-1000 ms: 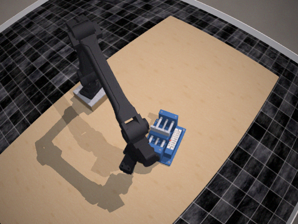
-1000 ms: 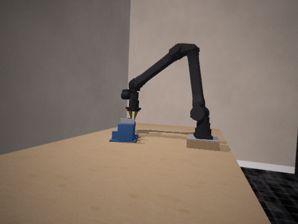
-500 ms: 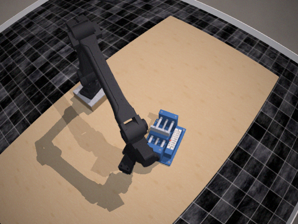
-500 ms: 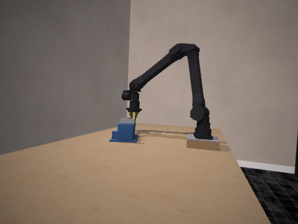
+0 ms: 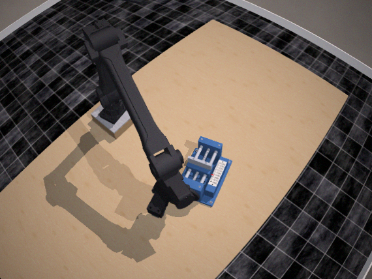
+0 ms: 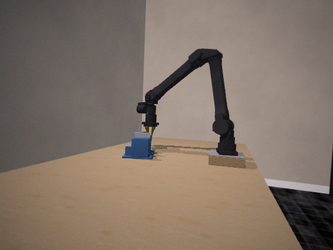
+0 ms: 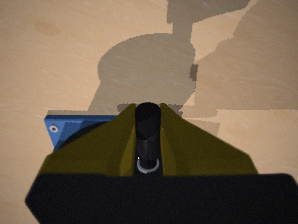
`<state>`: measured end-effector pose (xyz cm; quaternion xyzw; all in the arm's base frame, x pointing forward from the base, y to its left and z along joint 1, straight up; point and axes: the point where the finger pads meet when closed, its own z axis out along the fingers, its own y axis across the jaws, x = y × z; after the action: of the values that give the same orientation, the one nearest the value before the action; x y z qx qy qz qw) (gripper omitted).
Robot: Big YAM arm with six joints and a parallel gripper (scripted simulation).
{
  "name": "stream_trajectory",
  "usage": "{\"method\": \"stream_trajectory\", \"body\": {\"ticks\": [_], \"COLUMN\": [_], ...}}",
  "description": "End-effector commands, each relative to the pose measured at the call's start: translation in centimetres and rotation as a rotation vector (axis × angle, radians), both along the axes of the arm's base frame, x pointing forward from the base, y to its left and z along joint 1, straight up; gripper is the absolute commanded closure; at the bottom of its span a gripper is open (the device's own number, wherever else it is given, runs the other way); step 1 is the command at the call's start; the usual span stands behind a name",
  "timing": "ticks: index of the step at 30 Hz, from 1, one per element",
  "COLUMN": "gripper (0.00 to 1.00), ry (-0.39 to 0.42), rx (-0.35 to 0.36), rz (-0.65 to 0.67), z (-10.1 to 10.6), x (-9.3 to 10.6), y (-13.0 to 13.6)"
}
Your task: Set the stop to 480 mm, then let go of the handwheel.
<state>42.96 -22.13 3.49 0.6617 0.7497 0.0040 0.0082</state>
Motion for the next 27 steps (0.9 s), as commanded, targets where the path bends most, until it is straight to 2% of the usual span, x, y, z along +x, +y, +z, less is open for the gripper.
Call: {"method": "stream_trajectory", "body": {"ticks": [1,17,27], "gripper": [0.94,0.94,0.94], "ry": [0.01,0.01,0.01], "rx": [-0.006,-0.006,-0.005], "rz": [-0.002,-0.004,-0.004], "z": [-0.9,-2.0,-3.1], "x": [-0.6,-0.4,0.5], "y": [-0.8,-0.7,0.1]}}
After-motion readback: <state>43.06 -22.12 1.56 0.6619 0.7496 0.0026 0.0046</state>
